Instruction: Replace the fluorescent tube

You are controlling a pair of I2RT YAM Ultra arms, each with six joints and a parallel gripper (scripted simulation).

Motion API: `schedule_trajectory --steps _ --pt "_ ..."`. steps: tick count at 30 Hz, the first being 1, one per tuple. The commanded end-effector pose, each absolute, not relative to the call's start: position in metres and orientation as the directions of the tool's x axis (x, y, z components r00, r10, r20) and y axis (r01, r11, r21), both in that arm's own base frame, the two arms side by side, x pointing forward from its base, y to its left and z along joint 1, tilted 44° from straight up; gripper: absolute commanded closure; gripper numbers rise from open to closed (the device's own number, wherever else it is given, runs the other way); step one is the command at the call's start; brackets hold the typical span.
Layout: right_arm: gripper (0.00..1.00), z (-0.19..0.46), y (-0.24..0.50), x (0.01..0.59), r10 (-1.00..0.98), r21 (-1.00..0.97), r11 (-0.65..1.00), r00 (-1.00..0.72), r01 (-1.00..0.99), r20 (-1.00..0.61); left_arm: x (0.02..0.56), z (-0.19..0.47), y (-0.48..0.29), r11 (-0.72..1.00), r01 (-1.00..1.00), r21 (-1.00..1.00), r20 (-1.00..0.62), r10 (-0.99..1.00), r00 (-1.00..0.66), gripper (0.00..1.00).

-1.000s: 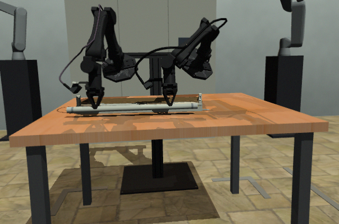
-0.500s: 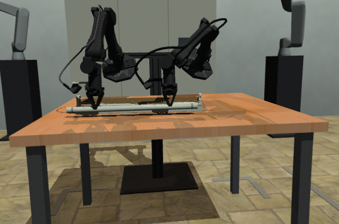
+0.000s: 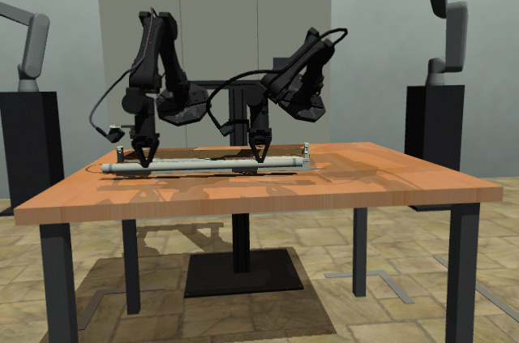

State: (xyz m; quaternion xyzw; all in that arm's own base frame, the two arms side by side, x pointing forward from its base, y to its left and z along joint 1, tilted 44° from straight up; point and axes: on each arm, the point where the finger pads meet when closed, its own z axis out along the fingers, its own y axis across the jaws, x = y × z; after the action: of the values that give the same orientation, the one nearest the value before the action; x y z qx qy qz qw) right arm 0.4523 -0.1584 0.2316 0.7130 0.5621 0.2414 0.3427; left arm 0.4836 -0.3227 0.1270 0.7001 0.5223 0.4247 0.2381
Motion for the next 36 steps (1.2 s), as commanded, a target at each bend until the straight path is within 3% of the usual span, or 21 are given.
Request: schedule_trajectory --steps 1,36 --pt "0.89 0.233 -0.157 0.452 0.967 0.74 -0.129 0.25 0.661 -0.054 0.482 0.13 -0.33 -0.329 0.546 0.77 0.324 0.94 0.109 0.89" --pt "0.89 0.231 -0.154 0.448 0.965 0.597 -0.176 0.256 0.782 -0.05 0.471 0.129 -0.336 -0.321 0.691 0.648 0.327 0.936 0.128 0.89"
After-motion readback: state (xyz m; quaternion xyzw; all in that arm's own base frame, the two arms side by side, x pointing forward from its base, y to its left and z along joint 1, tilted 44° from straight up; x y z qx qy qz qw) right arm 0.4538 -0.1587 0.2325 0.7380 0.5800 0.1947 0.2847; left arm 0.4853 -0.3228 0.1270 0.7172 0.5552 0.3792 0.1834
